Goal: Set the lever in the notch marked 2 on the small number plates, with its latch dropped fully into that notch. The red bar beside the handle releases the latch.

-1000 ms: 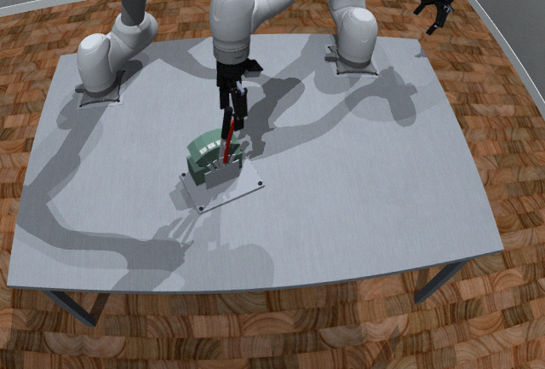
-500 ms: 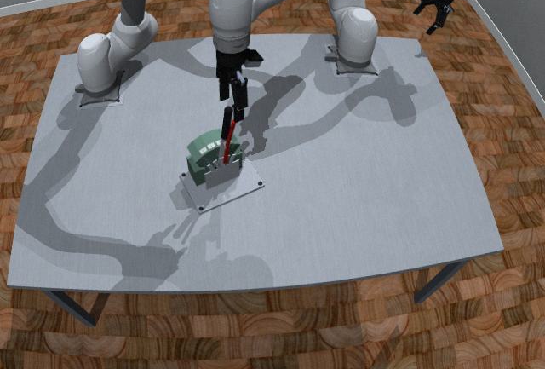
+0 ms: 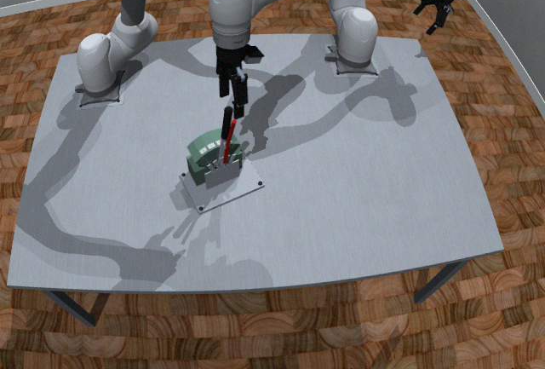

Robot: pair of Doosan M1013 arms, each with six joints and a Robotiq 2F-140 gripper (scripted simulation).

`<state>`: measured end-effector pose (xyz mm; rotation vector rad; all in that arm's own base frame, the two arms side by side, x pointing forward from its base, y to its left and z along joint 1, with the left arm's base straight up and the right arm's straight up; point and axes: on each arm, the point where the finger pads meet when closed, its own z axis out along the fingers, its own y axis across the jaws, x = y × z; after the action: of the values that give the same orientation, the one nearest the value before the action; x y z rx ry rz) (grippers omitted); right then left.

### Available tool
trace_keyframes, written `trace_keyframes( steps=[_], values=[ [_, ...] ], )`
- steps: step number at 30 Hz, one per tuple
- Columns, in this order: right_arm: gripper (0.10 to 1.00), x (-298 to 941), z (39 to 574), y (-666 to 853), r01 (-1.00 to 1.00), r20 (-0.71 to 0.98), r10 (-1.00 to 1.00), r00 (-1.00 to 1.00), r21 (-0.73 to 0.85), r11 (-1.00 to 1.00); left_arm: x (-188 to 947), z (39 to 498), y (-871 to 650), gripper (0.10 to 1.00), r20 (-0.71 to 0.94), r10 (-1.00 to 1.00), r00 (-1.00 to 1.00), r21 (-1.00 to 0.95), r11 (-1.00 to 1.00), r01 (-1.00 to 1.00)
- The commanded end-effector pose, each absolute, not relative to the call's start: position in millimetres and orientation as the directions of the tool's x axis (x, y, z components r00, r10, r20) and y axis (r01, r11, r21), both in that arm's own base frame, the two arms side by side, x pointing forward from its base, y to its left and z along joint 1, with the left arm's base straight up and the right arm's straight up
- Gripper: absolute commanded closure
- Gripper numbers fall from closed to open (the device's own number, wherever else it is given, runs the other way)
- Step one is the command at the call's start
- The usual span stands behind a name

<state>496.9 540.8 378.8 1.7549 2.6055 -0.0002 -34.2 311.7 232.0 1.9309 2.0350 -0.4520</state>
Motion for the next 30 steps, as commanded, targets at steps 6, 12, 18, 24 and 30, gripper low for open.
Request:
trace_keyframes(
  steps=[6,12,18,24,30],
  values=[
    [0.999,496.8,379.8,540.9,0.927,0.001,0.927,-0.376,0.001,0.376,-34.3,232.5,312.1,0.098,-0.422,0.905,-0.053,-0.022,0.048,0.999],
    [0.999,496.8,379.8,540.9,0.927,0.001,0.927,-0.376,0.001,0.376,-34.3,232.5,312.1,0.098,-0.422,0.905,-0.053,-0.022,0.048,0.999],
    [0.999,496.8,379.8,540.9,0.927,0.001,0.927,-0.376,0.001,0.376,-34.3,232.5,312.1,0.098,-0.422,0.905,-0.053,-0.022,0.048,0.999],
    [0.999,496.8,379.8,540.9,0.927,0.001,0.927,-0.376,0.001,0.376,-34.3,232.5,312.1,0.098,-0.422,0.905,-0.053,-0.022,0.048,0.999],
    [0.999,496.8,379.8,540.9,0.927,0.001,0.927,-0.376,0.001,0.376,-34.3,232.5,312.1,0.098,-0.422,0.905,-0.053,-0.022,0.048,0.999]
  ],
)
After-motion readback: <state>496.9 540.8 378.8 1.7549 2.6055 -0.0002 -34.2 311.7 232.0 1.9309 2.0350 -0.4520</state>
